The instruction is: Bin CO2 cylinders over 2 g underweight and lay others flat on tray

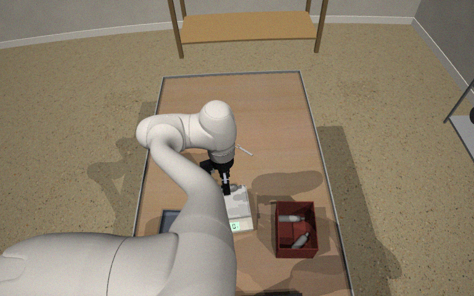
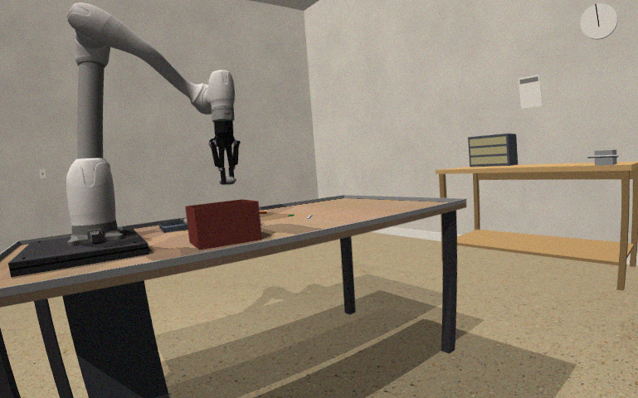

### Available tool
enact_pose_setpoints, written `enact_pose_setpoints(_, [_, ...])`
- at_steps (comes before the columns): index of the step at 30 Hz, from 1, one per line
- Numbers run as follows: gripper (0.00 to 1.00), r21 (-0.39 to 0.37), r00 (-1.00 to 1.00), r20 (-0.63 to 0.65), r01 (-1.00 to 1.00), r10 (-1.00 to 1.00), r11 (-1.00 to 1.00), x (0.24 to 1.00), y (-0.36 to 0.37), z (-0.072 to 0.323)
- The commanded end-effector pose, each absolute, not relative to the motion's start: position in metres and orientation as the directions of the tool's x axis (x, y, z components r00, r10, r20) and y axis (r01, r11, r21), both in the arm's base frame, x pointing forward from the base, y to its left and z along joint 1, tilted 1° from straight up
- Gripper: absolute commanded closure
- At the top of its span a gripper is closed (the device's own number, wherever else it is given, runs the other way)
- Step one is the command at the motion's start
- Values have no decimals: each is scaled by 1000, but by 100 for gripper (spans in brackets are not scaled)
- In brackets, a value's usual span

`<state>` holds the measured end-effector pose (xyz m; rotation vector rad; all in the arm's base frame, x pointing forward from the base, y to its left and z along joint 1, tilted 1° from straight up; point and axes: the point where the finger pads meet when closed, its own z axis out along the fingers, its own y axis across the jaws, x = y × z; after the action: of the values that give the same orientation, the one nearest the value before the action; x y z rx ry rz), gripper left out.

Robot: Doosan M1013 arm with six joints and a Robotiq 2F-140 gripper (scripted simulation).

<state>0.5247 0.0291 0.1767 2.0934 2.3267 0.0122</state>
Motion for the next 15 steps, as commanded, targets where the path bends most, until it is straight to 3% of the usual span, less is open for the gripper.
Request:
enact_pose_setpoints(1, [90,15,-105,-3,994,994,105,525,29,177])
enact_pose_setpoints(8, [90,15,-105,-3,994,994,105,522,13,177])
enact_pose_setpoints(15, [90,14,-105,-3,994,994,105,485,-94,177])
